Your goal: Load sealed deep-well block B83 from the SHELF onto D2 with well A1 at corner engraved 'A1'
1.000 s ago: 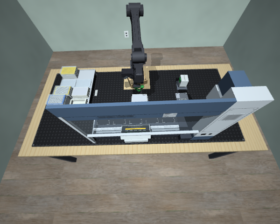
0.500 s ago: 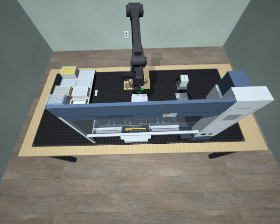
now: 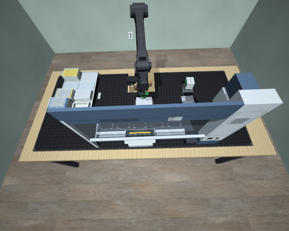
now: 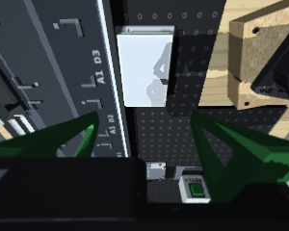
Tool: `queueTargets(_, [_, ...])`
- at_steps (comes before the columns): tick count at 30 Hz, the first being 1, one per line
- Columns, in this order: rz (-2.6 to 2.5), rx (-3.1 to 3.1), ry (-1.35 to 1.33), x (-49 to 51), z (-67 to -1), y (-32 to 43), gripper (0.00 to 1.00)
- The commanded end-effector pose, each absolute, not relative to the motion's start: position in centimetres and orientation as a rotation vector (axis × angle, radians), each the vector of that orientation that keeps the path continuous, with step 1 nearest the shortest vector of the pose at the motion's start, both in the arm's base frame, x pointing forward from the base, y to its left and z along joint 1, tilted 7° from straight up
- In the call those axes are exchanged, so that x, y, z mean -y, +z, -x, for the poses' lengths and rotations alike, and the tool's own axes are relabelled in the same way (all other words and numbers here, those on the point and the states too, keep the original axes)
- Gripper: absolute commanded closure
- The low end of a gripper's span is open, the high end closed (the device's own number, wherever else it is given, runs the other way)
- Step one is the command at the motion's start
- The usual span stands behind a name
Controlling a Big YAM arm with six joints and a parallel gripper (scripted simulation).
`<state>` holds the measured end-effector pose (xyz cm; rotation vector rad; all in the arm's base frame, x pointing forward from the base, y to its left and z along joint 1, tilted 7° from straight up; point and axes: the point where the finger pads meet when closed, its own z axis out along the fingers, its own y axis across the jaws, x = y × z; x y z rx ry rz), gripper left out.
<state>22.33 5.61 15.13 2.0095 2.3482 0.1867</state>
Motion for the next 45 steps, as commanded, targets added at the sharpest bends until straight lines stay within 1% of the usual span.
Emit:
queueTargets(1, [-2.008, -2.339, 0.195, -5.9, -22.8, 14.7, 0.00])
queueTargets(45, [-2.007, -2.341, 0.194, -6.3, -23.4, 8.4, 0.00])
